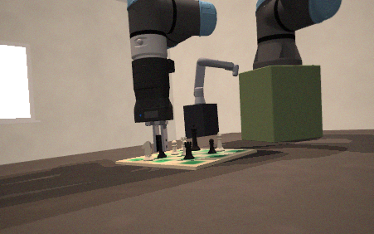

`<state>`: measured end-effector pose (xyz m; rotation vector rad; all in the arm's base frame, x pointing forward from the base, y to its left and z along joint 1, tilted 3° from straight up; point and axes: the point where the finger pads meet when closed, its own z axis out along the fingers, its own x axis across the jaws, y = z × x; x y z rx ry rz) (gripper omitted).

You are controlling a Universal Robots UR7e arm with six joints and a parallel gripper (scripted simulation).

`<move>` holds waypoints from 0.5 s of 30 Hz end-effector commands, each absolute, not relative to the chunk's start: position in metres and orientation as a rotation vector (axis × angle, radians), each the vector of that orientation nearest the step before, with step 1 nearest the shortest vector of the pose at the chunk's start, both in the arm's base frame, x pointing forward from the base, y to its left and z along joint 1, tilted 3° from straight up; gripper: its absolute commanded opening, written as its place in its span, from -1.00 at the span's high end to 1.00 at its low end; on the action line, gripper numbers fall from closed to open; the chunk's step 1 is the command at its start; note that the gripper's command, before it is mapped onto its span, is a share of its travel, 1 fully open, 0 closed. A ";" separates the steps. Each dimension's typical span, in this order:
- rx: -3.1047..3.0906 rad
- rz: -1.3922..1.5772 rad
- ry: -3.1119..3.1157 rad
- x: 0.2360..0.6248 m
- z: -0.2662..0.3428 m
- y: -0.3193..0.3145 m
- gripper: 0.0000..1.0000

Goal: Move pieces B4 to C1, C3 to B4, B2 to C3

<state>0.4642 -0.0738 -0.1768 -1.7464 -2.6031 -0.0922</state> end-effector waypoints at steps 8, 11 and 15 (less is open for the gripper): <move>-1.747 -0.093 -2.604 0.465 -0.176 -0.074 1.00; -1.747 -0.093 -2.604 0.465 -0.176 -0.074 1.00; -1.747 -0.093 -2.604 0.465 -0.174 -0.074 1.00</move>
